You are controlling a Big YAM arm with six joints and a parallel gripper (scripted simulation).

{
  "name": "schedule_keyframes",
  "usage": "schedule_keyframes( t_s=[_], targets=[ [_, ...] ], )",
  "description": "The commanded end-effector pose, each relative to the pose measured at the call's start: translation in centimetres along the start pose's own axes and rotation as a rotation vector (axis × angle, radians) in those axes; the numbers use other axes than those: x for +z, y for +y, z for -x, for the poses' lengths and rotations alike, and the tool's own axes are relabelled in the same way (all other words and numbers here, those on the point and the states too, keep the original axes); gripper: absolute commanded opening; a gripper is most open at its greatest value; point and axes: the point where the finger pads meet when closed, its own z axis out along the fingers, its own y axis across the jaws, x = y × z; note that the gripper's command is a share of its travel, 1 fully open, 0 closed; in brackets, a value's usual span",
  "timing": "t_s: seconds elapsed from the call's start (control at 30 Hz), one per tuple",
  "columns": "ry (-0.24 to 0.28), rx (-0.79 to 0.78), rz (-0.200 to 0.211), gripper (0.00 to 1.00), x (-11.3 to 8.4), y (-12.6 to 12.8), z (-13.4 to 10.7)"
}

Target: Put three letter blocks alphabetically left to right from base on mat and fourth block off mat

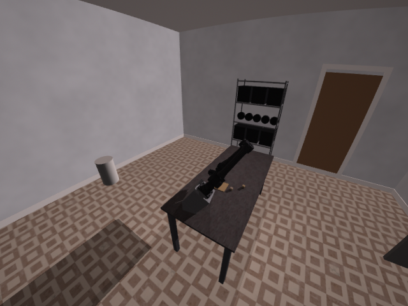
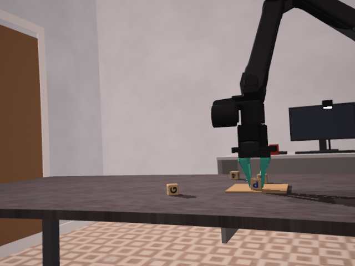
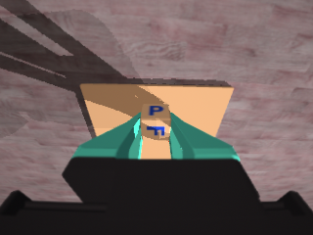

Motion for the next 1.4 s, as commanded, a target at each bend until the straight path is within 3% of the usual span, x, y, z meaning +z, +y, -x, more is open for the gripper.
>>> schedule_keyframes(
  t_s=[0.0, 0.33, 0.67, 1.1, 1.13, 1.37],
  targets=[
    [-0.004, 0.003, -0.007, 0.2, 0.54, -0.84, 0.24],
    [-0.004, 0.0, -0.003, 0.2, 0.57, -0.49, 0.24],
    [-0.004, 0.0, -0.003, 0.35, 0.57, -0.49, 0.24],
    [-0.004, 0.0, -0.003, 0.39, 0.57, -0.49, 0.24],
    [-0.004, 0.0, -0.003, 0.9, 0.57, -0.49, 0.24],
    [-0.004, 0.0, -0.003, 0.9, 0.57, -0.49, 0.24]
  ],
)
